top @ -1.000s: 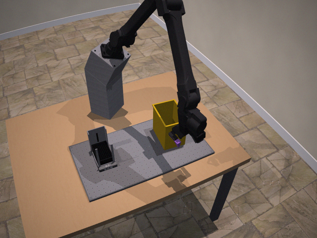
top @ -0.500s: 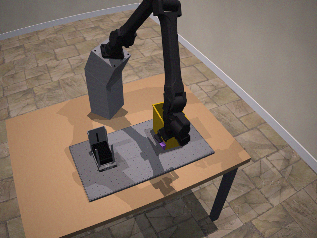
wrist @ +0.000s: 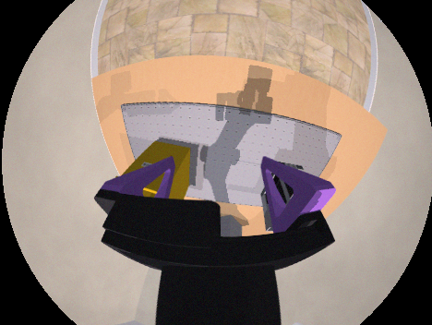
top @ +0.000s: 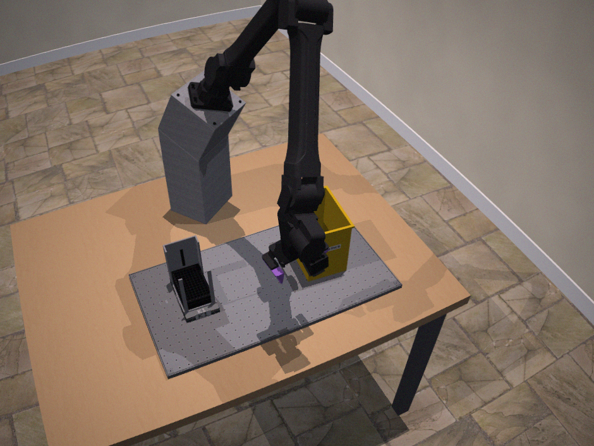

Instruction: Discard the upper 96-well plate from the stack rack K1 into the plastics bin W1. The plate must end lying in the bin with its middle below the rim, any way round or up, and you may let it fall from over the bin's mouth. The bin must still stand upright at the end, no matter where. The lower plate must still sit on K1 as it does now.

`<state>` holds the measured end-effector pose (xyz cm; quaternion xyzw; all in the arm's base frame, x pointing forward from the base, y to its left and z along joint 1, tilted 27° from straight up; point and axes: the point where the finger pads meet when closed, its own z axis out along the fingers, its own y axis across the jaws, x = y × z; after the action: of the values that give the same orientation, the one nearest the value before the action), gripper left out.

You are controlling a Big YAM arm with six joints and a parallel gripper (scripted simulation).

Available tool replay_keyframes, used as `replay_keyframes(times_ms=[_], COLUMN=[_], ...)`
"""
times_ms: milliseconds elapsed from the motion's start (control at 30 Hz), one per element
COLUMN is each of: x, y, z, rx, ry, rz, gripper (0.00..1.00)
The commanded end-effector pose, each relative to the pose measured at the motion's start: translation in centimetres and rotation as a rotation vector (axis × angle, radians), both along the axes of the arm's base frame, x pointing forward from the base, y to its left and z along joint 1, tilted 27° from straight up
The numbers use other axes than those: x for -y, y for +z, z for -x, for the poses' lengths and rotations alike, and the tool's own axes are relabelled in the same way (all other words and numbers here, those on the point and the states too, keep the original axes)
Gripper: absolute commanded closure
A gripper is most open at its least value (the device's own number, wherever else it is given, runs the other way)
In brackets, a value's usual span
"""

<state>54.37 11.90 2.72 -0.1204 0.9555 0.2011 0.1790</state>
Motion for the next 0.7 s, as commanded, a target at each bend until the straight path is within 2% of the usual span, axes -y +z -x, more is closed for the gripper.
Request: replay_keyframes(times_ms=[0,33,67,200,233,333,500,533,600,667], x=[2.9,3.0,3.5,4.3,4.7,5.9,7.4,7.9,8.7,9.5], y=[-1.2,-1.0,0.7,0.3,-1.1,-2.7,-3.5,-1.7,-2.1,-3.7], z=[0.1,0.1,-0.2,0.2,0.6,1.3,2.0,1.5,1.9,2.7], rx=[0.007,0.010,0.047,0.047,0.024,0.005,-0.001,0.043,0.043,0.018], ry=[-0.010,-0.011,-0.037,-0.035,-0.034,-0.034,-0.035,-0.061,-0.059,-0.058], rz=[0.008,0.008,0.027,0.024,0.023,0.023,0.024,0.044,0.041,0.038], gripper=[0.00,0.00,0.00,0.00,0.00,0.00,0.00,0.00,0.00,0.00])
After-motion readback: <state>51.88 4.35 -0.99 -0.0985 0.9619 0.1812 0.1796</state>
